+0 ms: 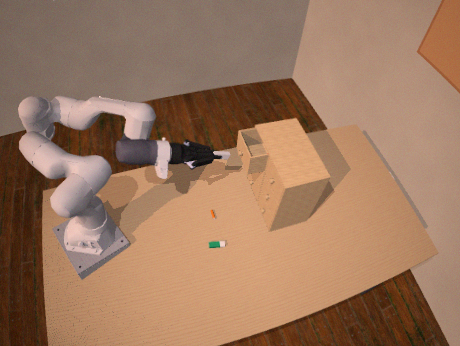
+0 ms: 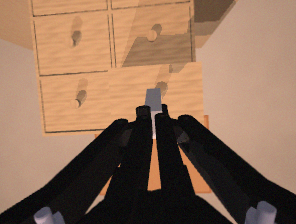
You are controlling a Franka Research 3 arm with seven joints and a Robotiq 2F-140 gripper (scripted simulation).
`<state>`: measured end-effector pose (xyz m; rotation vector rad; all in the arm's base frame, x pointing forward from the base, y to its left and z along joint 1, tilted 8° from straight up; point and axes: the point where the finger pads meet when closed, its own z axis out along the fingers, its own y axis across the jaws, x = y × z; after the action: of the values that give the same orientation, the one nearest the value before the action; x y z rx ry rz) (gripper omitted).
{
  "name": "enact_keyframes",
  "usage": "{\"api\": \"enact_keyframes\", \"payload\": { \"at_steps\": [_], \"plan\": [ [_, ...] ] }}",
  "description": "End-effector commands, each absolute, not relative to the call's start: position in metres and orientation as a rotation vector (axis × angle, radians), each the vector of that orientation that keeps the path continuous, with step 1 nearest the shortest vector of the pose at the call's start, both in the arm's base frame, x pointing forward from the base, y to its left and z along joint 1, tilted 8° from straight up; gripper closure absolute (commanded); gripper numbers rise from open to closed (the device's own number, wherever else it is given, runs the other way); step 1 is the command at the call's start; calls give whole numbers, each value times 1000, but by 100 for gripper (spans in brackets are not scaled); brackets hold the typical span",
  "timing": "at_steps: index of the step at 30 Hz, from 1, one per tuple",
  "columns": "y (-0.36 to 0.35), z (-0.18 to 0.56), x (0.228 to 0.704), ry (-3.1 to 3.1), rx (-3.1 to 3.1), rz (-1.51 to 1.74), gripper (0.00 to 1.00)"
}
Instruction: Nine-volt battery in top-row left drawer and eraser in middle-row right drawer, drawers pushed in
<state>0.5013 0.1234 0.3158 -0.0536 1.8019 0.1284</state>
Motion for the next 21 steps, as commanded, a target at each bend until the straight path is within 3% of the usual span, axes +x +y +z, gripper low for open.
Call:
{"api": "enact_keyframes", "payload": {
  "at_steps": [1,21],
  "plan": [
    [125,316,502,1801,-58,129,100],
    [126,317,513,1801,-58,129,100]
  ]
}}
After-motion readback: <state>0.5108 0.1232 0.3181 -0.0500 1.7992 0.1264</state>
